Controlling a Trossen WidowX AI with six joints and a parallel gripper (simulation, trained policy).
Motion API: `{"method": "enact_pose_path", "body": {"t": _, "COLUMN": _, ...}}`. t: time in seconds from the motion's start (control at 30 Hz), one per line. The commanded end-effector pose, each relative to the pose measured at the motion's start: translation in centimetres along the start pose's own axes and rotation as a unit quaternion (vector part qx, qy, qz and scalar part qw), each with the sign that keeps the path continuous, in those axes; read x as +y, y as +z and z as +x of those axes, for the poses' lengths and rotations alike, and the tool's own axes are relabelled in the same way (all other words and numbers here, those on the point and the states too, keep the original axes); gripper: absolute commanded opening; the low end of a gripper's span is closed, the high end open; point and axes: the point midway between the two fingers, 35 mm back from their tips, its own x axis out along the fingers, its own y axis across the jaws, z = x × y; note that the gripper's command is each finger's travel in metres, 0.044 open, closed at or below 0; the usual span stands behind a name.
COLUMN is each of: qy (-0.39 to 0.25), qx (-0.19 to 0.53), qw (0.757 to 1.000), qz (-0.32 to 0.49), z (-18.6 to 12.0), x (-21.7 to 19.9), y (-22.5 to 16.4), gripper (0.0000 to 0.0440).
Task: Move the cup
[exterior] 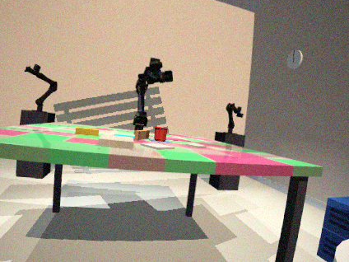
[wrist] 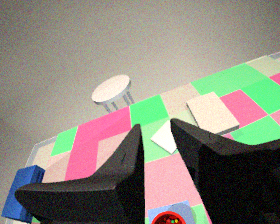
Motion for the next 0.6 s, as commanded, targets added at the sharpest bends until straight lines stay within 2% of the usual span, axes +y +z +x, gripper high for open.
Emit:
{"method": "enact_pose_path", "body": {"t": 0.0, "qy": 0.0, "qx": 0.026, "qw": 0.999, "qz": 0.022, "z": 0.4, "x": 0.4, "y": -0.3, "gripper": 0.0111}}
{"method": "enact_pose_path", "body": {"t": 0.57, "qy": -0.024, "qx": 0.134, "qw": 0.983, "qz": 0.122, "z": 1.8, "x": 2.0, "y": -1.6, "gripper": 0.0122}}
